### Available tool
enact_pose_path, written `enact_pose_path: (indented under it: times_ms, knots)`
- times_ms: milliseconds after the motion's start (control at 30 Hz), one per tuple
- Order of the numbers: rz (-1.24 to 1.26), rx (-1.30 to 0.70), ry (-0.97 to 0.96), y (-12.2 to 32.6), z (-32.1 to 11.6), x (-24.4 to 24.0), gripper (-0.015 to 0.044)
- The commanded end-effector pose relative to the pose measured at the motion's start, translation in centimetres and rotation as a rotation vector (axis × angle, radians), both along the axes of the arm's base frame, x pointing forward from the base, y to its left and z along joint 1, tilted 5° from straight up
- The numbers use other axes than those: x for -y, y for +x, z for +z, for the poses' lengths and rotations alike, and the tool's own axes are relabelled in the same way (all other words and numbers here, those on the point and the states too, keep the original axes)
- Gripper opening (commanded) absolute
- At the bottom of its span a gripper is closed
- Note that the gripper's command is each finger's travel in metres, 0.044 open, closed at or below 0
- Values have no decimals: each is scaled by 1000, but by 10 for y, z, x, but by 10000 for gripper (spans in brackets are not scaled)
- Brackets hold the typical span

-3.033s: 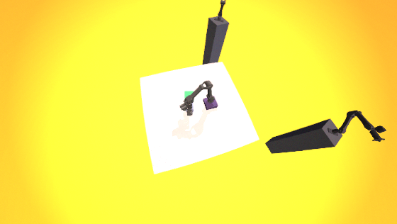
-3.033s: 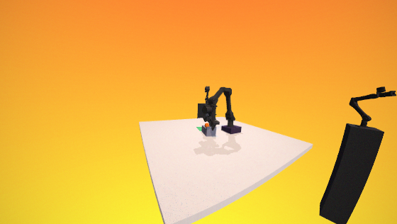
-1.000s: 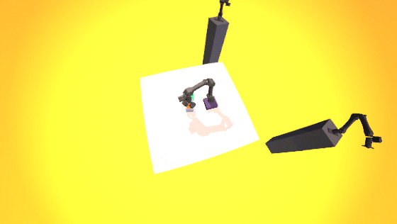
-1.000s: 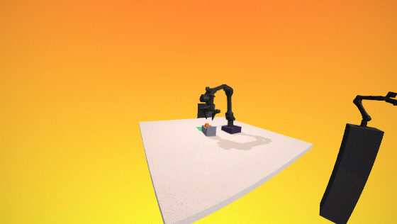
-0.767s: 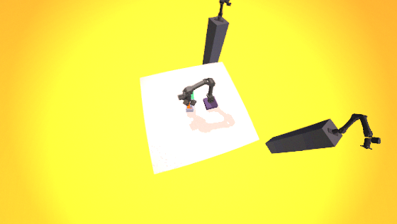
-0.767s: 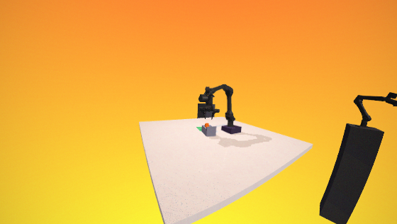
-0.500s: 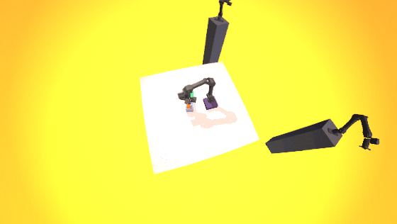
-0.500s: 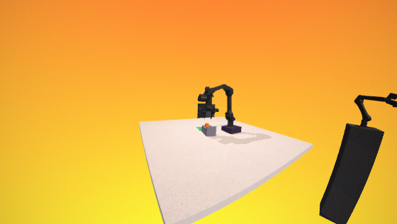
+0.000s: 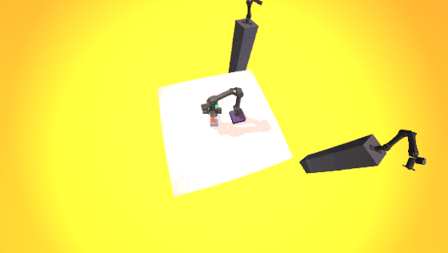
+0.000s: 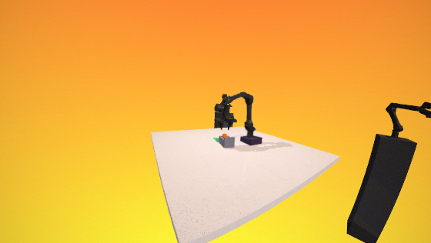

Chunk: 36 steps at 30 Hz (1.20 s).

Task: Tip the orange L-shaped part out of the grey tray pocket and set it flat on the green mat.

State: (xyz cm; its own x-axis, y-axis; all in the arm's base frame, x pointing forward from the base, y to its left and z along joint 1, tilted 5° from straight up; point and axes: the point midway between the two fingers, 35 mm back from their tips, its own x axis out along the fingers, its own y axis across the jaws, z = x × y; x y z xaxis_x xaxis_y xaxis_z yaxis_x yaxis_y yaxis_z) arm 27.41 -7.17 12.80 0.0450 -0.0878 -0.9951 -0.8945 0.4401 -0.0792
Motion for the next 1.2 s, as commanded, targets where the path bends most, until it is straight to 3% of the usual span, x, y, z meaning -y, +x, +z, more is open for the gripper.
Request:
enact_pose_path:
  times_ms: [0,1167]
  knots:
    - [9,-10,3,-2,-16,1,280]
    - [9,-10,3,0,-64,5,280]
